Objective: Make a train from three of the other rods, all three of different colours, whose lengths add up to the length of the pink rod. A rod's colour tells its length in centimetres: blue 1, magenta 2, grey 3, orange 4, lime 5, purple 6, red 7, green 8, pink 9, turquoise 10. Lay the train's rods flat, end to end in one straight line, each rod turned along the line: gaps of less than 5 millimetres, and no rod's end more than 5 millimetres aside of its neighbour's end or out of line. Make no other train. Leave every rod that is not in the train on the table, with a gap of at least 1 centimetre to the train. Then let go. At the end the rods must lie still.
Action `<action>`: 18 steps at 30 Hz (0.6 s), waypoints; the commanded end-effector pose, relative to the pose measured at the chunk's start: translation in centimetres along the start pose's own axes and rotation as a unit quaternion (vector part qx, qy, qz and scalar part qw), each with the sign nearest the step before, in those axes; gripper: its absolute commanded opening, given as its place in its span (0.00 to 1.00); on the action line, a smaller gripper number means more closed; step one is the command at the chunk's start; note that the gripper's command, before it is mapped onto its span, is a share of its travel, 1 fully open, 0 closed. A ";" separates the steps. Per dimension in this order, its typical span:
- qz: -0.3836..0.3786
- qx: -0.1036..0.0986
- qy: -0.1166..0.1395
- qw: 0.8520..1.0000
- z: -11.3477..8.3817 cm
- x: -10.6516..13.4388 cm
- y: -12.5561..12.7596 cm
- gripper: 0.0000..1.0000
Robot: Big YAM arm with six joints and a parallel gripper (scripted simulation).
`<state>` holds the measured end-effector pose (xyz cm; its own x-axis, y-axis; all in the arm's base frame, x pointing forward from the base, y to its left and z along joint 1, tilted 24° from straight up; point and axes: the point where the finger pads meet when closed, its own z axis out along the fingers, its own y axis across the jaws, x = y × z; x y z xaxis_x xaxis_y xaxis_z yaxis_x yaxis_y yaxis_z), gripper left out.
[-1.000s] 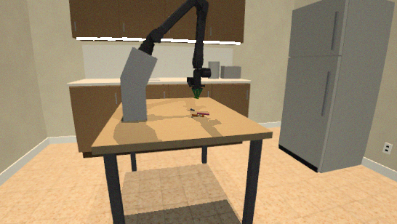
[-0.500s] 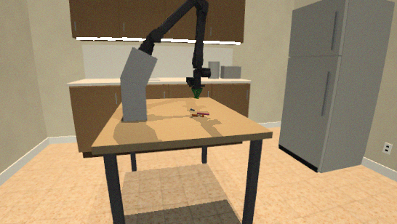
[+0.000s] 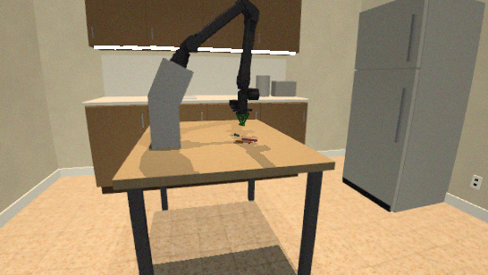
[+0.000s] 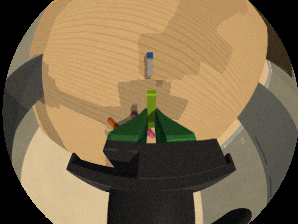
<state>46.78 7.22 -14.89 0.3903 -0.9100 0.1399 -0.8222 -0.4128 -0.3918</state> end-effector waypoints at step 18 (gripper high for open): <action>0.001 0.001 0.001 1.000 6.1 0.6 0.5 0.04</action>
<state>48.97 7.34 -20.26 0.3895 -0.9103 0.1401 -0.8247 -0.4124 -0.3869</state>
